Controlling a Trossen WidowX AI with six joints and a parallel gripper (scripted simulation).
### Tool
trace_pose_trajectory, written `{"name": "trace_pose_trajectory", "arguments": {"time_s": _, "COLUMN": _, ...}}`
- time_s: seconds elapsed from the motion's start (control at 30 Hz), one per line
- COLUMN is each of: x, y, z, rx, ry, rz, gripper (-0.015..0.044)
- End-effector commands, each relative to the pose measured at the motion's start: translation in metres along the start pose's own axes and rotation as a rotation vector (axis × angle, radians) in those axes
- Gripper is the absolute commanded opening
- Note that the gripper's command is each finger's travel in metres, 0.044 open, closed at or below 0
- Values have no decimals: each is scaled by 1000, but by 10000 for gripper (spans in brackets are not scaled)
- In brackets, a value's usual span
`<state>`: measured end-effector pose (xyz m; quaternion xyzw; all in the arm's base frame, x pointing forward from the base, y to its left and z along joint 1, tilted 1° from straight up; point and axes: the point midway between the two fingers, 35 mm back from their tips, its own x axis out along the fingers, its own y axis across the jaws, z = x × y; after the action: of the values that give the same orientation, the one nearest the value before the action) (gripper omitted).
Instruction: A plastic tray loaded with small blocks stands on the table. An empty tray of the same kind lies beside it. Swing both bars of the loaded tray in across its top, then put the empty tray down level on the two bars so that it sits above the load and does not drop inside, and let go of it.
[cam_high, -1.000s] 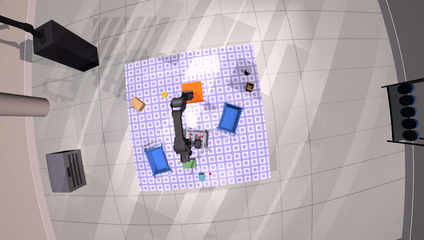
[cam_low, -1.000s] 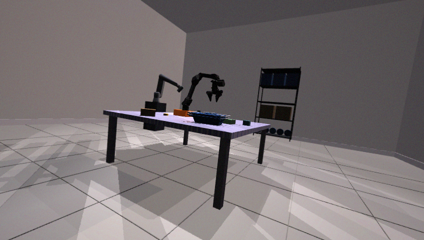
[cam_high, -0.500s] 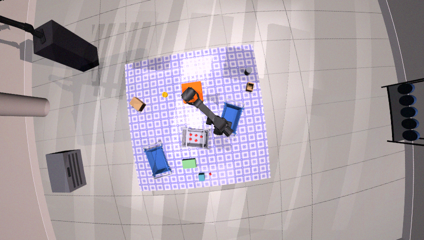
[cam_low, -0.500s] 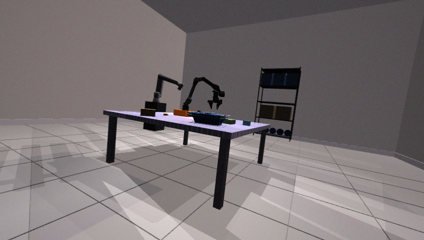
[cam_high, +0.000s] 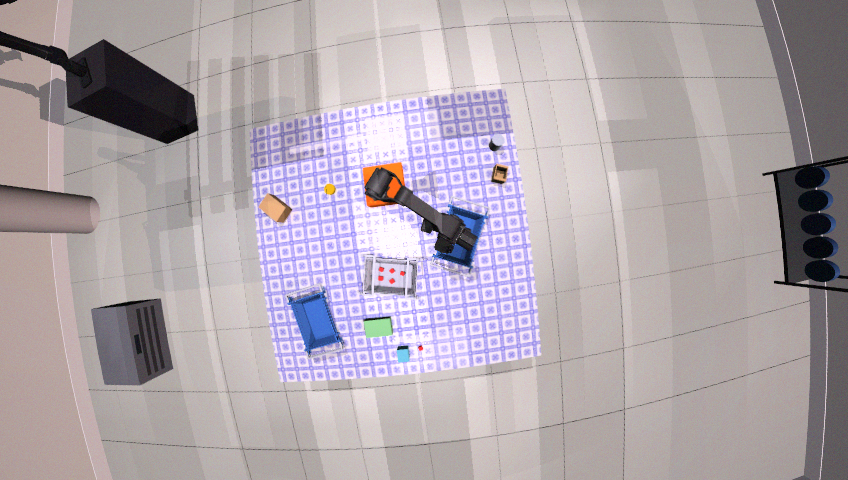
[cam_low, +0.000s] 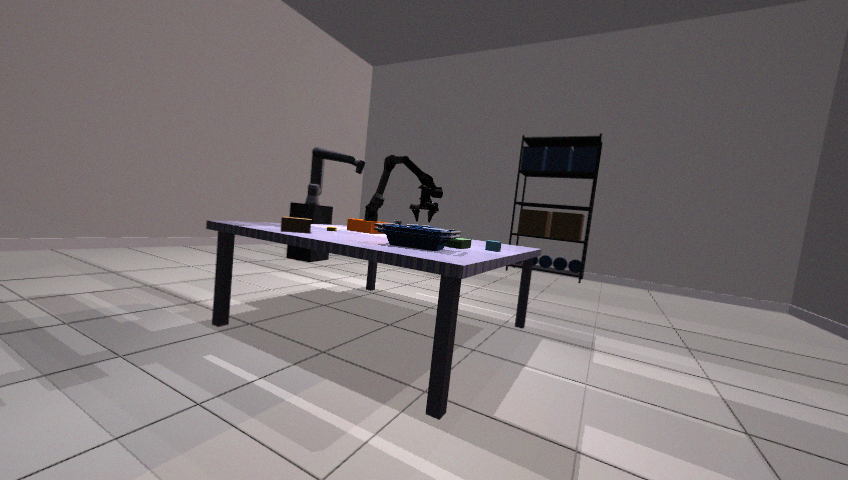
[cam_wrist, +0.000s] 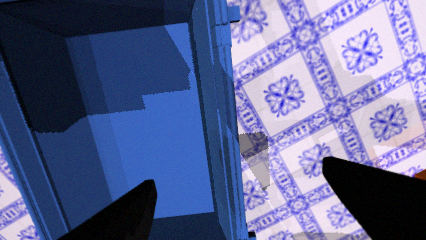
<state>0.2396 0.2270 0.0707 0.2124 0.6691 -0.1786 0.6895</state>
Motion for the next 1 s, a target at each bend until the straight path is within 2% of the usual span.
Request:
{"name": "trace_pose_trajectory", "arguments": {"time_s": 0.0, "x": 19, "y": -1, "z": 0, "rx": 5, "ry": 0, "rz": -11, "gripper": 440}}
{"name": "trace_pose_trajectory", "arguments": {"time_s": 0.33, "x": 75, "y": -3, "z": 1, "rx": 5, "ry": 0, "rz": -11, "gripper": 440}}
{"name": "trace_pose_trajectory", "arguments": {"time_s": 0.5, "x": 79, "y": -4, "z": 1, "rx": 5, "ry": 0, "rz": -11, "gripper": 440}}
{"name": "trace_pose_trajectory", "arguments": {"time_s": 0.97, "x": 79, "y": -4, "z": 1, "rx": 5, "ry": 0, "rz": -11, "gripper": 235}}
